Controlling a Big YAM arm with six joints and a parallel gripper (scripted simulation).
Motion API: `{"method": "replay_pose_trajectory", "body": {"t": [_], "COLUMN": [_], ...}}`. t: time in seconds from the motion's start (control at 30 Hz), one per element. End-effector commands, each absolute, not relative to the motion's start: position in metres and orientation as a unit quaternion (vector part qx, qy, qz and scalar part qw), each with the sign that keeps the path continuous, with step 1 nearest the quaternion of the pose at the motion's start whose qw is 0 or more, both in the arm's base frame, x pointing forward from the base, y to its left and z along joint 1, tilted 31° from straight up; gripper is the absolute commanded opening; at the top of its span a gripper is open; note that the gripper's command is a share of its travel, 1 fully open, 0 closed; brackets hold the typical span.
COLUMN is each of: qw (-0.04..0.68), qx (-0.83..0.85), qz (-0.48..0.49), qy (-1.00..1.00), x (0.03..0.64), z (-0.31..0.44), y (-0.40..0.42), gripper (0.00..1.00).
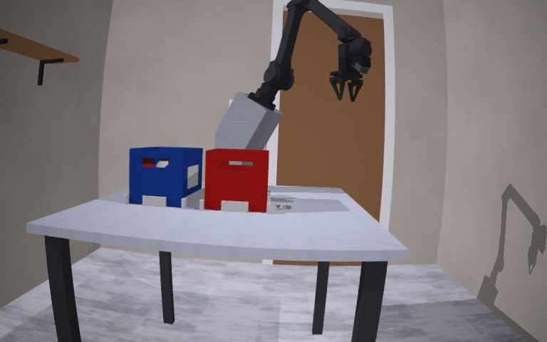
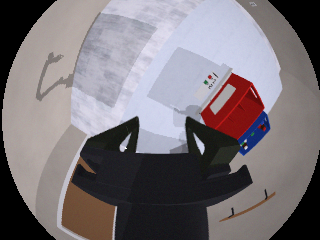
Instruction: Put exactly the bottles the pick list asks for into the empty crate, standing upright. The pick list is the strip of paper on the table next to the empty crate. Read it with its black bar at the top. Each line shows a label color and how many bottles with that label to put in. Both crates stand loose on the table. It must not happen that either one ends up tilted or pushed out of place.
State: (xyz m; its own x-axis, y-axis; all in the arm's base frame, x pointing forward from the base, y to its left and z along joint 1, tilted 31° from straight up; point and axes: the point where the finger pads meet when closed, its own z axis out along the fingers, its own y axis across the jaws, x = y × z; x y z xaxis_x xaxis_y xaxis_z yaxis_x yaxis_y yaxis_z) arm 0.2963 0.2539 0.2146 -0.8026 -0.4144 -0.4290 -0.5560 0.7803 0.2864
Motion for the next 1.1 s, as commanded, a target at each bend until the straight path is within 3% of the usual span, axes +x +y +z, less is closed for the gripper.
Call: {"method": "replay_pose_trajectory", "body": {"t": [0.0, 0.5, 1.07], "qw": [0.158, 0.118, 0.134], "qx": [-0.188, 0.005, -0.004], "qz": [0.211, 0.241, 0.243], "qy": [0.946, 0.963, 0.961], "x": [0.315, 0.362, 0.423], "z": [0.198, 0.167, 0.136], "y": [0.245, 0.214, 0.178], "gripper": [0.61, 0.61, 0.61]}}
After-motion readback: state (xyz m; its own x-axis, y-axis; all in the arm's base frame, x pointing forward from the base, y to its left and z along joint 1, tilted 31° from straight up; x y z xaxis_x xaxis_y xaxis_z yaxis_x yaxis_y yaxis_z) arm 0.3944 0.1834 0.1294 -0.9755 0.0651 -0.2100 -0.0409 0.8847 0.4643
